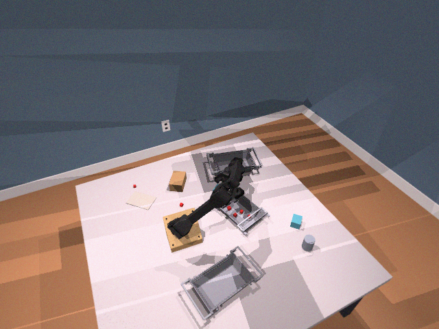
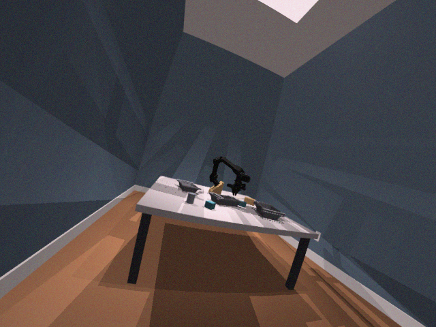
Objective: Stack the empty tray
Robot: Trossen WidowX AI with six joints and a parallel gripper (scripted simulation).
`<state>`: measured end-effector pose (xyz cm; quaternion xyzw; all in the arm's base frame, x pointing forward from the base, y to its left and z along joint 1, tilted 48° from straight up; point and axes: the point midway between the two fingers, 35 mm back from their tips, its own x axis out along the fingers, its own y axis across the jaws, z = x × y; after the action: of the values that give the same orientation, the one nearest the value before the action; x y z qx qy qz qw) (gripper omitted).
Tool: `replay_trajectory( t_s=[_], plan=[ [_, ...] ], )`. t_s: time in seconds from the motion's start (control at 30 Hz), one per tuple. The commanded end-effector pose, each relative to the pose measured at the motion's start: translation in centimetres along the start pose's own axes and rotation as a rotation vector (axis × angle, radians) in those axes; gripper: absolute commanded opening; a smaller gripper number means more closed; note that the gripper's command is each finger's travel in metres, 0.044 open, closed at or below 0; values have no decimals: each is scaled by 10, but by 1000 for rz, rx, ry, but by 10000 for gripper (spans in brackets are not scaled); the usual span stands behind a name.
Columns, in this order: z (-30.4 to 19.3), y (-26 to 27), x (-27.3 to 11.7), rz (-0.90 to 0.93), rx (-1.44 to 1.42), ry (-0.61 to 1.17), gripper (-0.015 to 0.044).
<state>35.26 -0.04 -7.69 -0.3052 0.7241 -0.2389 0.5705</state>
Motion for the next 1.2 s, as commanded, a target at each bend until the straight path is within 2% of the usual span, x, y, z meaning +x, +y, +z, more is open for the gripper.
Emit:
replay_trajectory(
  t_s=[0.0,0.33,0.43,0.47,1.17],
  plan=[
    [0,1,-1,-1,-3,-3,86],
    [0,1,-1,-1,-3,-3,86],
    [0,1,-1,-1,-3,-3,7],
    [0,1,-1,-1,-3,-3,0],
    [0,0,0,-1,-1,-1,0]
  ],
)
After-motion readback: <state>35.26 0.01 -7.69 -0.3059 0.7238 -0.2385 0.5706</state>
